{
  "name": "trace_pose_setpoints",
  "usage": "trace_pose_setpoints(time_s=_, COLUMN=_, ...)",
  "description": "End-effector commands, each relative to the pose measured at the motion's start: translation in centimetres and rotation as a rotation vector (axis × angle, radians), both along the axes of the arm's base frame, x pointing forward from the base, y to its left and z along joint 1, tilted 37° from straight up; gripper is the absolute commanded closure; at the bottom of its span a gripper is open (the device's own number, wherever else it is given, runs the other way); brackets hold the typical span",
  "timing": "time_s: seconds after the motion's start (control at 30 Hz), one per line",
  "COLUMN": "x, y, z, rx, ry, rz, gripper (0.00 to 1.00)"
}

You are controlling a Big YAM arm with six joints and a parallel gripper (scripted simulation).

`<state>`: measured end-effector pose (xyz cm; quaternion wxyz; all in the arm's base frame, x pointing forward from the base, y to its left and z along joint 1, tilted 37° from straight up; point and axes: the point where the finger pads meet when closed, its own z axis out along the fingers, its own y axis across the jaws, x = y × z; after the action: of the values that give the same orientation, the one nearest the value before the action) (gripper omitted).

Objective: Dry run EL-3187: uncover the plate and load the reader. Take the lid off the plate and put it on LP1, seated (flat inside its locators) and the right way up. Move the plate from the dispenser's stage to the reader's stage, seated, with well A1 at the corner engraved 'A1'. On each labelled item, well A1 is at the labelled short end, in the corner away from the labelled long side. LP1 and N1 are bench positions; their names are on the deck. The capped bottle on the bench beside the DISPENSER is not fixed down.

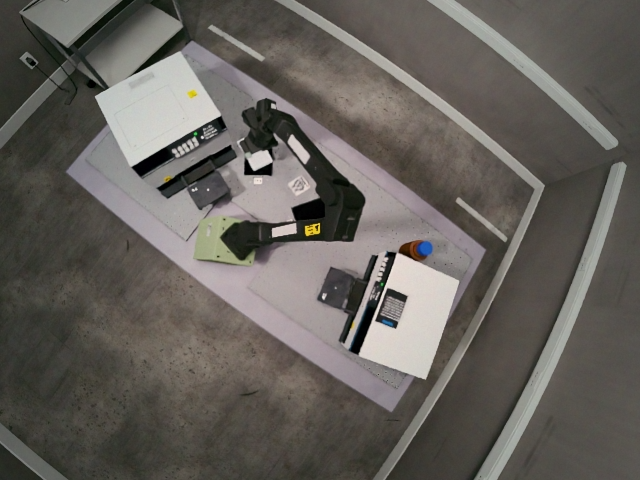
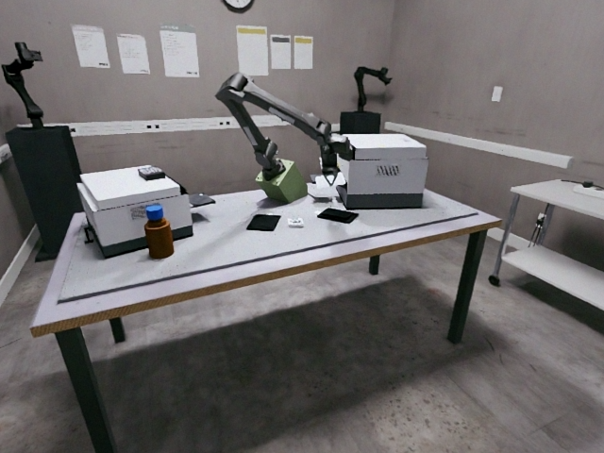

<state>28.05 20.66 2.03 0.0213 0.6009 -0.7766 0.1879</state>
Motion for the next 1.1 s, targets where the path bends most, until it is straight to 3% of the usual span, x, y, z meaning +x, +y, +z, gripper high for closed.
trace_pose_setpoints(time_s=0.0, x=-0.3, y=2.0, z=1.4, rx=0.001, ry=-0.006, rz=0.089, gripper=0.14)
trace_pose_setpoints(time_s=0.4, x=-3.3, y=2.2, z=-0.8, rx=-0.06, ry=0.054, rz=0.183, gripper=0.14)
trace_pose_setpoints(time_s=0.57, x=-4.9, y=2.7, z=-1.2, rx=-0.087, ry=0.085, rz=0.249, gripper=0.14)
trace_pose_setpoints(time_s=0.83, x=-5.7, y=2.3, z=-1.0, rx=-0.097, ry=0.106, rz=0.272, gripper=0.14)
trace_pose_setpoints(time_s=1.07, x=-8.3, y=2.0, z=-1.8, rx=-0.152, ry=0.17, rz=0.35, gripper=0.14)
